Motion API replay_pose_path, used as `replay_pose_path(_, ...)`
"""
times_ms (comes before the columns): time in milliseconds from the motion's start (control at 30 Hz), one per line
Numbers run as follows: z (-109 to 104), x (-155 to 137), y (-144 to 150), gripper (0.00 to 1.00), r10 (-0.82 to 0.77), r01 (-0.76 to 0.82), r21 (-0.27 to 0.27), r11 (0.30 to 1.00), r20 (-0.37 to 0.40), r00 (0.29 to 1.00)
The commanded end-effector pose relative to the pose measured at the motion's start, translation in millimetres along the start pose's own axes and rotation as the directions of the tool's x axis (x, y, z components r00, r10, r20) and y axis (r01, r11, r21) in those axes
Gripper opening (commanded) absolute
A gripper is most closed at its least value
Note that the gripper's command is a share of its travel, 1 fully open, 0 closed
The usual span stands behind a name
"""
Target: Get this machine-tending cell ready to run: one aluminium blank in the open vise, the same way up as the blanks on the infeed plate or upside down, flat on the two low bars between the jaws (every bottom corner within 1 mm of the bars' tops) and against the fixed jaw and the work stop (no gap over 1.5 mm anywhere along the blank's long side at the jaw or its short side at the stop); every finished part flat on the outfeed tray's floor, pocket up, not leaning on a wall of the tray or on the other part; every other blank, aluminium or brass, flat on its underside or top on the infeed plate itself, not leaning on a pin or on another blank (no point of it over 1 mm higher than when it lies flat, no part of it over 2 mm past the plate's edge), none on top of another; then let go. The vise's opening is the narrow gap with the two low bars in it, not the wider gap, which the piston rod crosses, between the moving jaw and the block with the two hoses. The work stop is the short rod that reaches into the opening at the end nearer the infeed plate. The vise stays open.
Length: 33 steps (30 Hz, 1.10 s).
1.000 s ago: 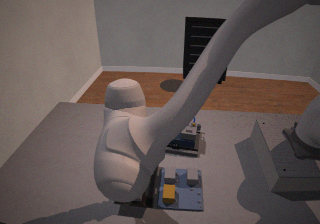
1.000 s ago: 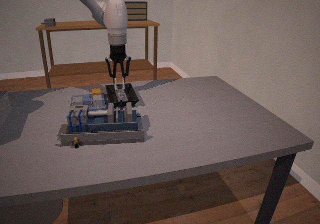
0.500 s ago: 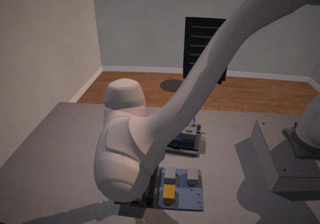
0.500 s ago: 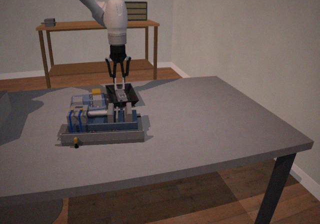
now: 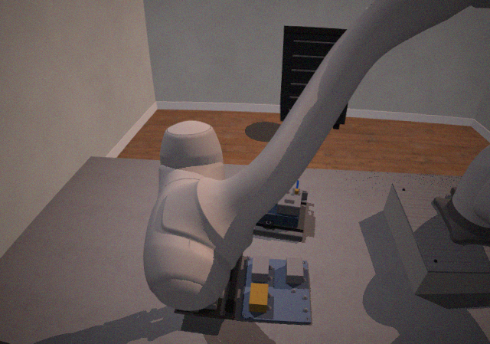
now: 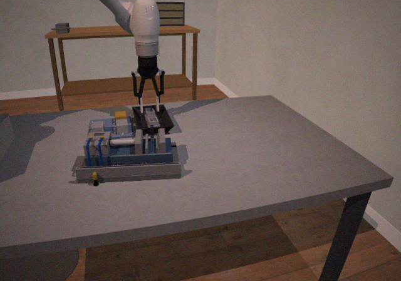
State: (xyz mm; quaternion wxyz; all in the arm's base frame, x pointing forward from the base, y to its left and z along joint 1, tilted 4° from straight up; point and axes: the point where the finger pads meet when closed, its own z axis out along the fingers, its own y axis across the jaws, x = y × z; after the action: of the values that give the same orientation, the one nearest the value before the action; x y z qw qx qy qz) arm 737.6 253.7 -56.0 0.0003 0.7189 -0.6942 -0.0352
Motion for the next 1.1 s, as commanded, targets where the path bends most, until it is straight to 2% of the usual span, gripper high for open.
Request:
replay_pose_path(0, 5, -2, 4, 0.40, 0.001, -0.001, -0.002, 1.000, 0.001, 1.000)
replay_pose_path(833, 3, -2, 4, 0.40, 0.001, -0.001, -0.002, 1.000, 0.001, 1.000)
replay_pose_path(1067, -11, -2, 4, 0.40, 0.001, -0.001, -0.002, 1.000, 0.001, 1.000)
